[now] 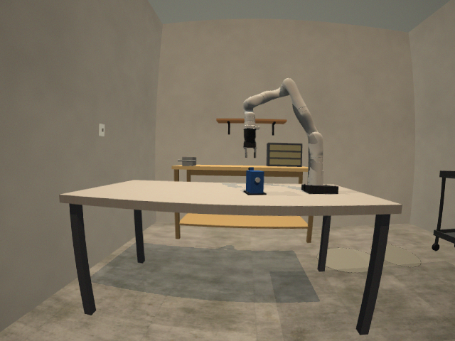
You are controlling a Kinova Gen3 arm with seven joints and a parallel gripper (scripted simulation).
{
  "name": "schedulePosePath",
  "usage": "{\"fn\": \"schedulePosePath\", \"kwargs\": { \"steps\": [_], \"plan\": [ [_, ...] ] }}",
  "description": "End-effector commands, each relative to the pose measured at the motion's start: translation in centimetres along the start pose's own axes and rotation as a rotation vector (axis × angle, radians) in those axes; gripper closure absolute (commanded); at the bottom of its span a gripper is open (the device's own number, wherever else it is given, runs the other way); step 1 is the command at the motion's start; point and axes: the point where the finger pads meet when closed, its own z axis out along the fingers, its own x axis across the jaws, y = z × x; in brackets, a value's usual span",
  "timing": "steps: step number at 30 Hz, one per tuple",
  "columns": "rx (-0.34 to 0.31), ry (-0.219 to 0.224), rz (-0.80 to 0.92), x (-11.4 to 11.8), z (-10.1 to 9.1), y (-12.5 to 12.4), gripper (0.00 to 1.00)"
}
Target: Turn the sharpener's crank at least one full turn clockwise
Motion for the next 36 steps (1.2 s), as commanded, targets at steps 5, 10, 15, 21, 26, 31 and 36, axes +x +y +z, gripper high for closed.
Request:
{"fn": "schedulePosePath", "kwargs": {
  "steps": [5, 10, 15, 21, 26, 31, 36],
  "plan": [
    [-0.002, 0.005, -0.006, 0.17, -0.12, -0.18, 0.00],
    [-0.002, 0.005, -0.006, 0.17, -0.12, -0.18, 1.00],
    [-0.002, 0.005, -0.006, 0.17, -0.12, -0.18, 1.00],
    [-0.002, 0.005, -0.006, 0.17, -0.12, -0.18, 1.00],
    [-0.002, 0.005, -0.006, 0.17, -0.12, -0.18, 1.00],
    [-0.002, 0.005, -0.006, 0.17, -0.12, -0.18, 1.00],
    [-0.002, 0.005, -0.006, 0.17, -0.12, -0.18, 1.00]
  ]
}}
